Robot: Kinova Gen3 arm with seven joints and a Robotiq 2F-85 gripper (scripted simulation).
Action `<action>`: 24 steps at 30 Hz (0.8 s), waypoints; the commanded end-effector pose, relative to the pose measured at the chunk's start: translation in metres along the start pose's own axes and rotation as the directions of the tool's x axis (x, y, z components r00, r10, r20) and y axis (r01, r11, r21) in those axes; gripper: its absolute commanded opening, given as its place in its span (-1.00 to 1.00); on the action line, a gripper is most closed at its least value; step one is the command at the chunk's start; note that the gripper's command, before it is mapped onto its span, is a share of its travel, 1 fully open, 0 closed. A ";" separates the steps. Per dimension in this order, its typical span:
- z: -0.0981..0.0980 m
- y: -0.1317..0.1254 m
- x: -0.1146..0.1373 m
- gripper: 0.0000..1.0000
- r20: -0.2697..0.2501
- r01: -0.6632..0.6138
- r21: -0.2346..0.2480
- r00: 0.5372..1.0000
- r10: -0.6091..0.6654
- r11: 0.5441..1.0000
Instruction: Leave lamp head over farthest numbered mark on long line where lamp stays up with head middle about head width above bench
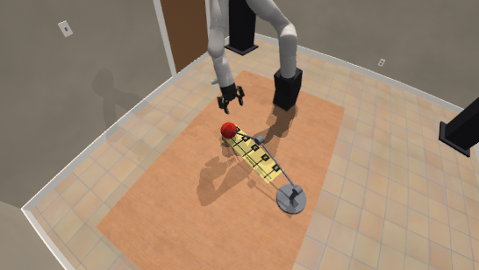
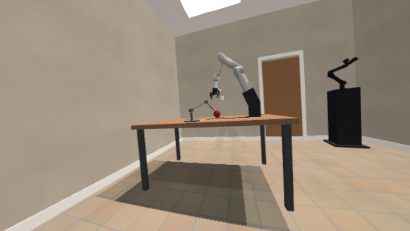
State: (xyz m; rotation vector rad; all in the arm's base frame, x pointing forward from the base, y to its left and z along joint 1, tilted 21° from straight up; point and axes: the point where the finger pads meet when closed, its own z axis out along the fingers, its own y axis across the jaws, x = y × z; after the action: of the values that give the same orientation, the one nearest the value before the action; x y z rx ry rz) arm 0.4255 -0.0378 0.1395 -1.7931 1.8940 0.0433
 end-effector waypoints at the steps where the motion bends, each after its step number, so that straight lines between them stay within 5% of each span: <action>1: -0.003 -0.003 0.003 1.00 -0.002 -0.001 0.004 1.000 0.001 1.000; 24: -0.006 -0.003 0.003 1.00 0.004 0.001 -0.004 1.000 -0.001 1.000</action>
State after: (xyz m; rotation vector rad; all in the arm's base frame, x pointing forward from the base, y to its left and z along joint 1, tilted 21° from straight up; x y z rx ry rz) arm 0.4265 -0.0433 0.1440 -1.7951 1.8917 0.0509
